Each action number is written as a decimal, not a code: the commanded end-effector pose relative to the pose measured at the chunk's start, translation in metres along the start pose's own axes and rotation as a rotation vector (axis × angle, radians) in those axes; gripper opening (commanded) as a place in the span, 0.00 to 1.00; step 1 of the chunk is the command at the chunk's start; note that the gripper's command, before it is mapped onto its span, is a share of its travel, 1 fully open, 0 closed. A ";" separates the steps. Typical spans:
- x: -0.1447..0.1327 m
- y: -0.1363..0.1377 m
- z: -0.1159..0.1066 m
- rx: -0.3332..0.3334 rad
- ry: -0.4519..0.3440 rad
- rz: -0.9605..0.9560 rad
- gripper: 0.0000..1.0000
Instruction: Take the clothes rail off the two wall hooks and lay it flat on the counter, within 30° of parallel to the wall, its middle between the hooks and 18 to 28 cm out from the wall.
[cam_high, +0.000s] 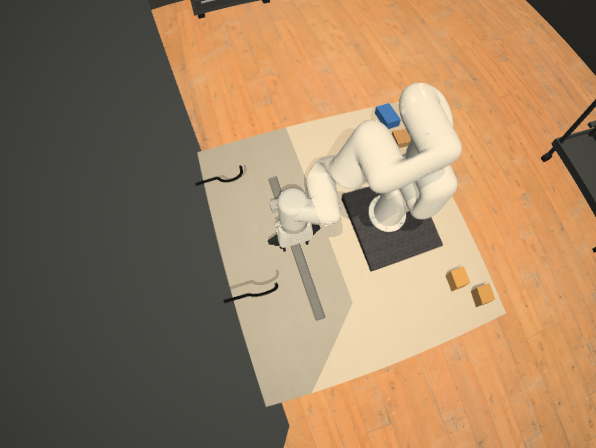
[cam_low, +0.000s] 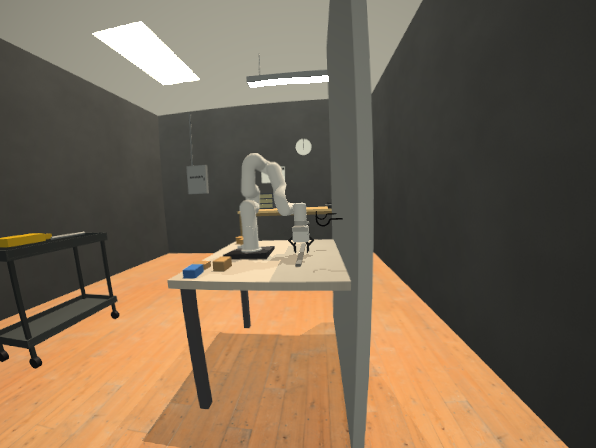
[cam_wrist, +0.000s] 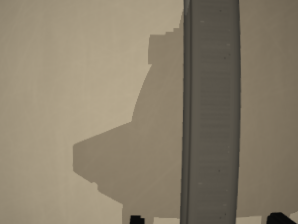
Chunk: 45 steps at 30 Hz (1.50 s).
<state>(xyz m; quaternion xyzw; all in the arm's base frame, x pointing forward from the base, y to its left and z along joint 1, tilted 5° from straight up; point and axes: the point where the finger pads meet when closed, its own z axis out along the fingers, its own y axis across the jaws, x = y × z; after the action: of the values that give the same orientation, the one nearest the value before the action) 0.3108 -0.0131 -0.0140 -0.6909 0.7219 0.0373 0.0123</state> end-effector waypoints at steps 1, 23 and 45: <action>0.000 -0.001 -0.001 0.003 0.000 0.000 1.00; 0.000 -0.001 -0.001 0.003 0.000 0.000 1.00; 0.000 -0.001 -0.026 0.003 0.000 0.000 1.00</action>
<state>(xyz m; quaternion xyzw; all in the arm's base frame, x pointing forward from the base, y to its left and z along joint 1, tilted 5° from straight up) 0.3117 -0.0147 0.0068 -0.6909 0.7219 0.0371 0.0125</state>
